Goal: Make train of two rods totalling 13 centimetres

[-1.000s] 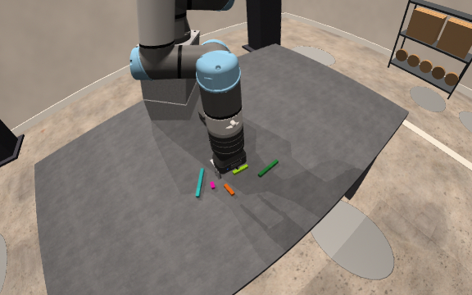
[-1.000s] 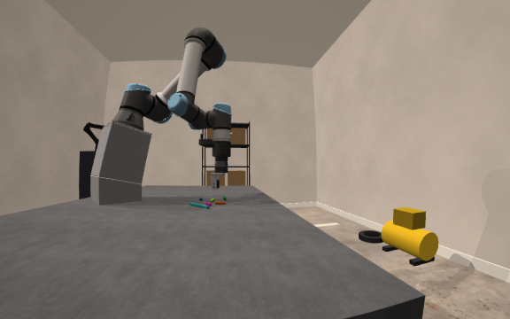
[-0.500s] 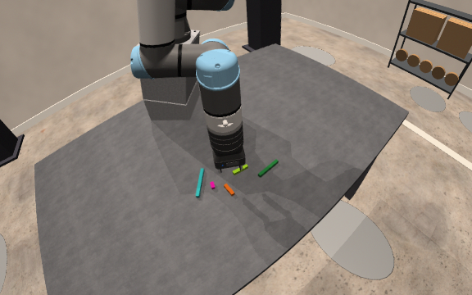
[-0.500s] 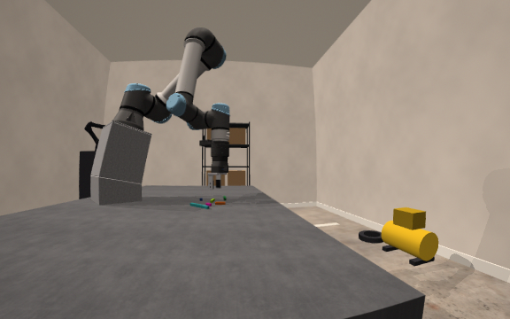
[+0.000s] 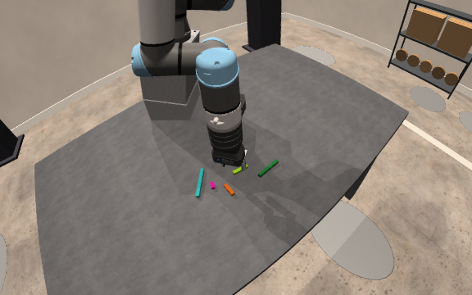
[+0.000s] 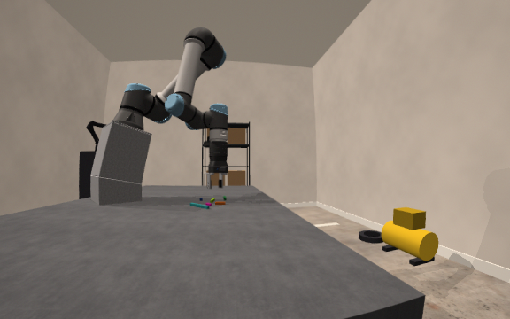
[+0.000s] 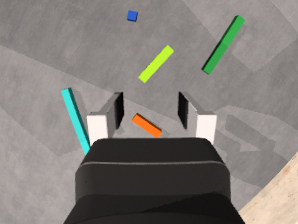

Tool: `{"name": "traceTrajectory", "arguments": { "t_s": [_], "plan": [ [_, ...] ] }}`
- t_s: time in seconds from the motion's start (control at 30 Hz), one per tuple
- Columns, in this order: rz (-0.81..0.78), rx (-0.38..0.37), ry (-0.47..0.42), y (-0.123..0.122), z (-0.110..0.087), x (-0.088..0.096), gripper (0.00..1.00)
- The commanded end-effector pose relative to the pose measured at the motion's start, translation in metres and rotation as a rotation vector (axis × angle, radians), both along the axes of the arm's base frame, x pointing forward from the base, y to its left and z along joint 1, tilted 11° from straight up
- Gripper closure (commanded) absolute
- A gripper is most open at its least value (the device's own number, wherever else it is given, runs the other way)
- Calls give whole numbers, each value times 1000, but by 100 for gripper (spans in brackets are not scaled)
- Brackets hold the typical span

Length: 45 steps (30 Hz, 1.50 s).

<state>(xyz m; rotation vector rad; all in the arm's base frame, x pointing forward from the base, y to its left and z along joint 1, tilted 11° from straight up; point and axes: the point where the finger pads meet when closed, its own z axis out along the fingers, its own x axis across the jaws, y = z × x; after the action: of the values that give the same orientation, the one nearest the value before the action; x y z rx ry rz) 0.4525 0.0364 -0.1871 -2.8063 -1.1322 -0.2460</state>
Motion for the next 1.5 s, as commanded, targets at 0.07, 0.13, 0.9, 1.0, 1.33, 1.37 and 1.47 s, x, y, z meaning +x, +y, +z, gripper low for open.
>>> {"name": "traceTrajectory", "arguments": {
  "t_s": [0.07, 0.13, 0.9, 1.0, 1.33, 1.37, 1.47],
  "plan": [
    [-229, 25, 35, 5, 1, 1, 0],
    [-293, 33, 46, 6, 2, 1, 0],
    [-597, 67, 94, 10, 3, 3, 0],
    [-597, 67, 95, 10, 3, 3, 0],
    [-597, 67, 95, 10, 3, 3, 0],
    [-597, 67, 95, 10, 3, 3, 0],
    [-597, 67, 95, 10, 3, 3, 0]
  ]
}}
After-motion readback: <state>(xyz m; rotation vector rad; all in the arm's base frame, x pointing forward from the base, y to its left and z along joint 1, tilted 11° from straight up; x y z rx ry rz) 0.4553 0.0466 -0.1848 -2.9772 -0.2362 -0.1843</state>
